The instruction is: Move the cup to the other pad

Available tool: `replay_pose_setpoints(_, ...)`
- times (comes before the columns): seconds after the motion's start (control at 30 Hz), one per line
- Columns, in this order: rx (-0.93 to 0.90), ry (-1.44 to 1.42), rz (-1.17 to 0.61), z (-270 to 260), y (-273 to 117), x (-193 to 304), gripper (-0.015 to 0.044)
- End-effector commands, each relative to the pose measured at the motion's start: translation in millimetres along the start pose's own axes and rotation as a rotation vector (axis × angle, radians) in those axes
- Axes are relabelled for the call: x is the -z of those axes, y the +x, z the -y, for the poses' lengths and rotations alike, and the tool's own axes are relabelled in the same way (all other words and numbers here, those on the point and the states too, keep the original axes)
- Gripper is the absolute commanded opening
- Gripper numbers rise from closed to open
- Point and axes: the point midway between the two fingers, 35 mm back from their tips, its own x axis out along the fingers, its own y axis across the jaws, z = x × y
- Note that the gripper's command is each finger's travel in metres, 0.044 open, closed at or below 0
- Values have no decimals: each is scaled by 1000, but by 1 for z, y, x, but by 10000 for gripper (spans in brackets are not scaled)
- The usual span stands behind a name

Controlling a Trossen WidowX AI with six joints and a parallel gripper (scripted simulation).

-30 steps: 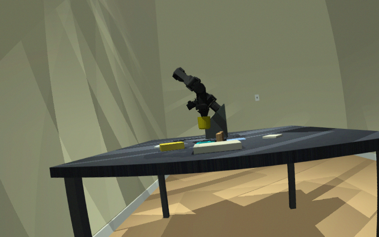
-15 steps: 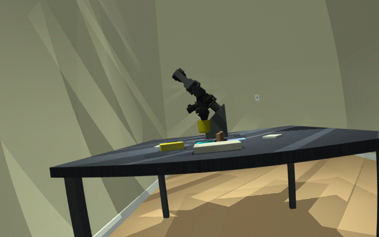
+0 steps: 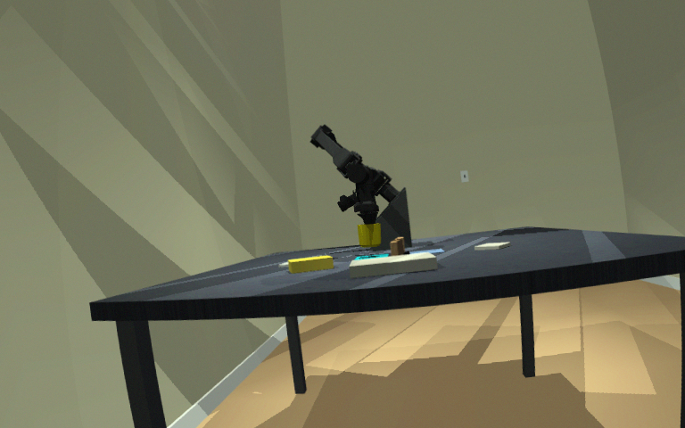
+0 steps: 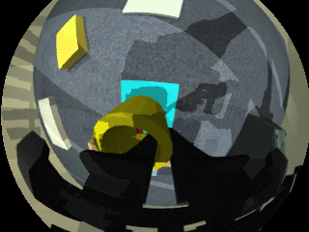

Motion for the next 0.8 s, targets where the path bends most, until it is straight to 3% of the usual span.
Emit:
replay_pose_setpoints(0.0,11,-10,1,3,8,1,0)
replay_pose_setpoints(0.77,4,-1,7,4,26,-2,0)
